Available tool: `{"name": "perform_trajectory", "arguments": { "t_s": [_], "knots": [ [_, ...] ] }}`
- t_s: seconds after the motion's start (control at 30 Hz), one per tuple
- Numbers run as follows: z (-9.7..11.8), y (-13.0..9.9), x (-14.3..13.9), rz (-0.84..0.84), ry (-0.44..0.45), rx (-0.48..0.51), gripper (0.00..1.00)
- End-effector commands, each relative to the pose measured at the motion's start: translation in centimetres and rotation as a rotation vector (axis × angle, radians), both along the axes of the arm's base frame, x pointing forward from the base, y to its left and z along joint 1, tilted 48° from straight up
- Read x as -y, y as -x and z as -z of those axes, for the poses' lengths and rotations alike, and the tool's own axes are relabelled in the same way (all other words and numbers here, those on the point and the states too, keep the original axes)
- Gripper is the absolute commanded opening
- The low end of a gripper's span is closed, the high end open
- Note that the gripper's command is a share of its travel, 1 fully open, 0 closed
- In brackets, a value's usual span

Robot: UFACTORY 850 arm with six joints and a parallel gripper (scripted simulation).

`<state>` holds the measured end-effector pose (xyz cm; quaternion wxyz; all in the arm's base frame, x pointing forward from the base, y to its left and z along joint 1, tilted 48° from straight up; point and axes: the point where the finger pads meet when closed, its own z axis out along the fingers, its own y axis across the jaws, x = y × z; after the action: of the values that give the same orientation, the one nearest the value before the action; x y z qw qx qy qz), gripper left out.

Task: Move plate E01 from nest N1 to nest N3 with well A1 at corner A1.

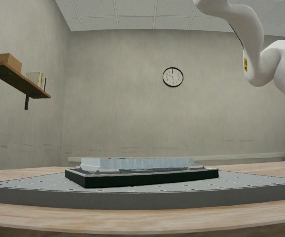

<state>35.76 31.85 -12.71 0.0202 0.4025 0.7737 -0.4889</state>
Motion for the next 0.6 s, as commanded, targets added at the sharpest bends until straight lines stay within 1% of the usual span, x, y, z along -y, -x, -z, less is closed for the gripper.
{"name": "perform_trajectory", "arguments": {
  "t_s": [0.0,0.53,0.57],
  "knots": [
    [-0.07,-0.05,-0.12,-0.001,-0.002,0.001,1.00],
    [-0.07,-0.05,-0.12,-0.001,-0.002,0.001,1.00],
    [-0.32,-0.39,0.15,0.011,0.009,0.031,1.00]
  ]
}}
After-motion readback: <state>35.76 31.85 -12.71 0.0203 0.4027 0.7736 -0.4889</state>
